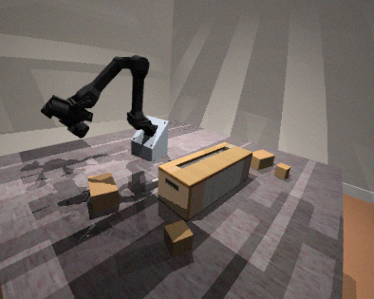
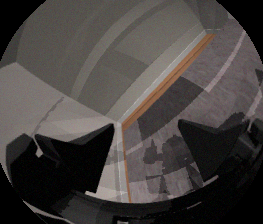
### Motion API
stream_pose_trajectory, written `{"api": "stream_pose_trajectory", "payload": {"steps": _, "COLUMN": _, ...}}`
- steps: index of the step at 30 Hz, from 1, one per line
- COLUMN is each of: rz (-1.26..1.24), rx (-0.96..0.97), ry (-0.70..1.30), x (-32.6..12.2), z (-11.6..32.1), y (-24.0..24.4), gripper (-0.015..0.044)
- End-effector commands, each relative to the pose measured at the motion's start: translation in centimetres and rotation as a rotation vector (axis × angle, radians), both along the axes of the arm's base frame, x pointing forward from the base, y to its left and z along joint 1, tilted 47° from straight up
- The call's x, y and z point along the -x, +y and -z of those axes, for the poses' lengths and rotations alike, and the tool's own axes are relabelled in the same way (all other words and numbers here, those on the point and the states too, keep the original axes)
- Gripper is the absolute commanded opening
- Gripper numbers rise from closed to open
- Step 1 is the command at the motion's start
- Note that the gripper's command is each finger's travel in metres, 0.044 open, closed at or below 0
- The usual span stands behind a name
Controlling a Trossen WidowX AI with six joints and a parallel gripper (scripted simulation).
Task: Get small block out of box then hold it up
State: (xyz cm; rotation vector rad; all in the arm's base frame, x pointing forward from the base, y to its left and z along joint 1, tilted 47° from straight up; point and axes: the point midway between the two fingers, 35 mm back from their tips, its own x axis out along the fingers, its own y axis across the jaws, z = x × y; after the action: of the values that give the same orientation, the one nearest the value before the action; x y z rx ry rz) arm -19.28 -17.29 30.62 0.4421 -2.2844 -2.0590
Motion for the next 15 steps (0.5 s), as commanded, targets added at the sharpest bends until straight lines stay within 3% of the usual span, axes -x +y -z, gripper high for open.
{"api": "stream_pose_trajectory", "payload": {"steps": 1, "rz": -0.189, "rx": -0.160, "ry": 0.028, "x": -2.5, "z": -0.2, "y": -3.8, "gripper": 0.0400}}
{"api": "stream_pose_trajectory", "payload": {"steps": 15, "rz": -0.921, "rx": -0.704, "ry": 0.374, "x": -18.1, "z": -0.4, "y": -13.7, "gripper": 0.0400}}
